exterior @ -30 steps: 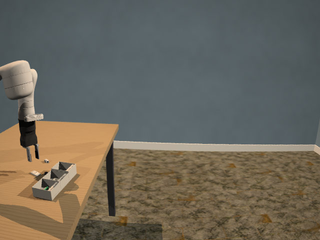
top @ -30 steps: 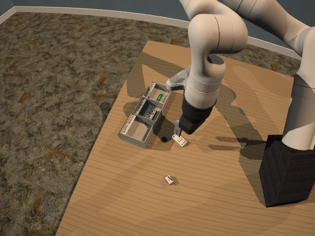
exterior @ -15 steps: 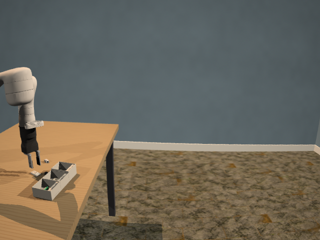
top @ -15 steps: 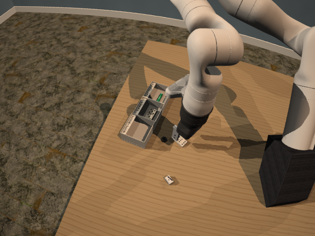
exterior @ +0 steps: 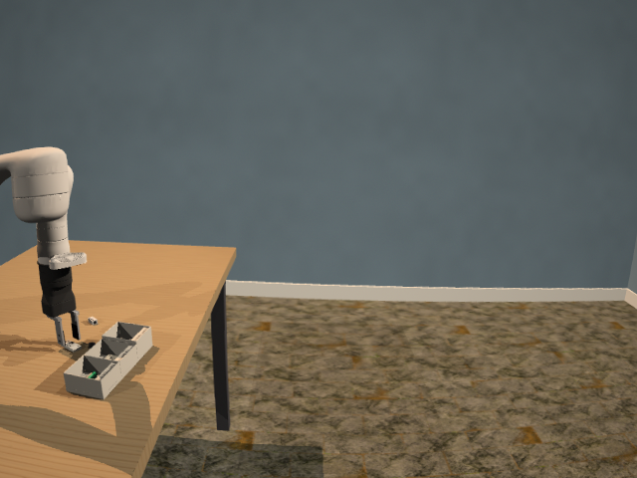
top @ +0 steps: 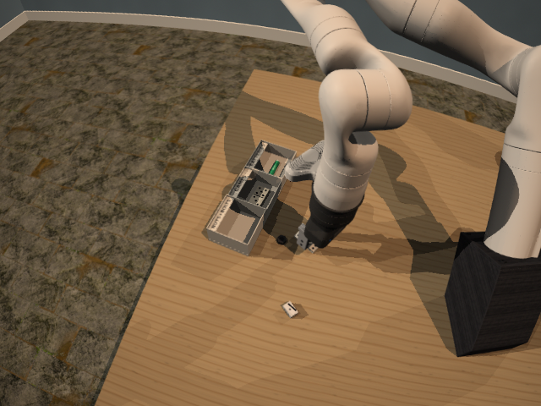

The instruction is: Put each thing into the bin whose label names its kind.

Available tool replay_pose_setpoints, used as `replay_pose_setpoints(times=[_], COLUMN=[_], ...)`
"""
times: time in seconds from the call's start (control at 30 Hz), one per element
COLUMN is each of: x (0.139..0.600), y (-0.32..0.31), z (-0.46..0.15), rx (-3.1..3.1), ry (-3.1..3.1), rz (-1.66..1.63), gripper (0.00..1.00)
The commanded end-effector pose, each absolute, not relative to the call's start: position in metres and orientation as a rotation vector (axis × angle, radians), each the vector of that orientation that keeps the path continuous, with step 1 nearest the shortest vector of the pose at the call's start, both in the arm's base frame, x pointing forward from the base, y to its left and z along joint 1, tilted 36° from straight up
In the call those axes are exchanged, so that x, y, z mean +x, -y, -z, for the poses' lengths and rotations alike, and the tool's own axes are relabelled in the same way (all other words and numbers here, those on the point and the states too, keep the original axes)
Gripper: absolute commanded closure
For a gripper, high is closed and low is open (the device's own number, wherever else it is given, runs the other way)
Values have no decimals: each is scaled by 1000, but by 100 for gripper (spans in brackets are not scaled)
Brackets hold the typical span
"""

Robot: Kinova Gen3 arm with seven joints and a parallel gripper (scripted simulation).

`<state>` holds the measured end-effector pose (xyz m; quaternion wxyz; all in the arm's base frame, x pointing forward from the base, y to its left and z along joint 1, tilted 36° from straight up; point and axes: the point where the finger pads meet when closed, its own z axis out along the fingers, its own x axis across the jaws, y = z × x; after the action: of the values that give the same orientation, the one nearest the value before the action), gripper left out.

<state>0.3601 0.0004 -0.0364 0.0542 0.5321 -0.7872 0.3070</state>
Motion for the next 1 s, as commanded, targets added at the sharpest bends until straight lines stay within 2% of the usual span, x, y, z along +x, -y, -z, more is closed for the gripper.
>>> replay_pose_setpoints(times=[0.0,0.9,0.93,0.97], x=[361,365,365,365], y=[-1,5,5,5], z=[36,45,45,45], rx=[1617,1617,1617,1617], ry=[2392,2392,2392,2392], rz=[-933,-933,-933,-933], gripper=[21,21,51,51])
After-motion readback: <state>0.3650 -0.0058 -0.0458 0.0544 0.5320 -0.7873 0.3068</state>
